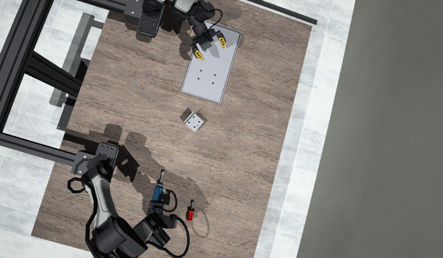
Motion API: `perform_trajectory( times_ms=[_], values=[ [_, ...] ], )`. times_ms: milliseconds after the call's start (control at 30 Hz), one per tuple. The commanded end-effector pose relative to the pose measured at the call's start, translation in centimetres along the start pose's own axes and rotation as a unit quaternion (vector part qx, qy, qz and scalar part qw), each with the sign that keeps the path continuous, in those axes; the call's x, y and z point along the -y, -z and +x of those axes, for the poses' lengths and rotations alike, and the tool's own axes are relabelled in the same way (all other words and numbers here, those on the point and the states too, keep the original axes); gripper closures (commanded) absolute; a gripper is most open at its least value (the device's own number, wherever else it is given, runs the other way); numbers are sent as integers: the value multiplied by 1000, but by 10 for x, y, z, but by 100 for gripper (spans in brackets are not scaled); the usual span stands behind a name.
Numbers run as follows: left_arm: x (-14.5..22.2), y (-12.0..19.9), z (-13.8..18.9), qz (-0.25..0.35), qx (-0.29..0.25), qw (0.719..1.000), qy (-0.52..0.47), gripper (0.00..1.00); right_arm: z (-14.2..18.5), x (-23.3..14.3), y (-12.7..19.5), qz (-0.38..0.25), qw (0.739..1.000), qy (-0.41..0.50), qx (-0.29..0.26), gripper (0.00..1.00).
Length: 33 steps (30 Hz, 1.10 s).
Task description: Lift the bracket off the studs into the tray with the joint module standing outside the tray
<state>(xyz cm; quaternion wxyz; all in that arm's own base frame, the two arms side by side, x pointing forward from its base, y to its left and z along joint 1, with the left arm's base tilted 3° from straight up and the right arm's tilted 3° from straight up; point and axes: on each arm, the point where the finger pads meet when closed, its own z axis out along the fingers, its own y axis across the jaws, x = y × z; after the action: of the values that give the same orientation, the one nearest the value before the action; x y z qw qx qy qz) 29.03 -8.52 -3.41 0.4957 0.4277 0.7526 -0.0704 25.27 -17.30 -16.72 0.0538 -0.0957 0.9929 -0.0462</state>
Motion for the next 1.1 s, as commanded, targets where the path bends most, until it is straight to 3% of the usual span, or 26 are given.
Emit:
perform_trajectory(
  times_ms=[0,600,867,1067],
  values=[
    [-2,-1,-3,-2,5,1000,-3,0,-5,3,2,4,1000,2,6,0],
    [-2,-1,-1,-3,-1,1000,2,0,-4,0,2,-2,1000,4,5,0],
    [6,-10,3,-12,-44,999,29,0,-23,-26,32,-52,997,49,38,0],
    [29,-24,6,0,-99,994,51,0,-47,-61,76,-104,984,110,89,0]
  ],
)
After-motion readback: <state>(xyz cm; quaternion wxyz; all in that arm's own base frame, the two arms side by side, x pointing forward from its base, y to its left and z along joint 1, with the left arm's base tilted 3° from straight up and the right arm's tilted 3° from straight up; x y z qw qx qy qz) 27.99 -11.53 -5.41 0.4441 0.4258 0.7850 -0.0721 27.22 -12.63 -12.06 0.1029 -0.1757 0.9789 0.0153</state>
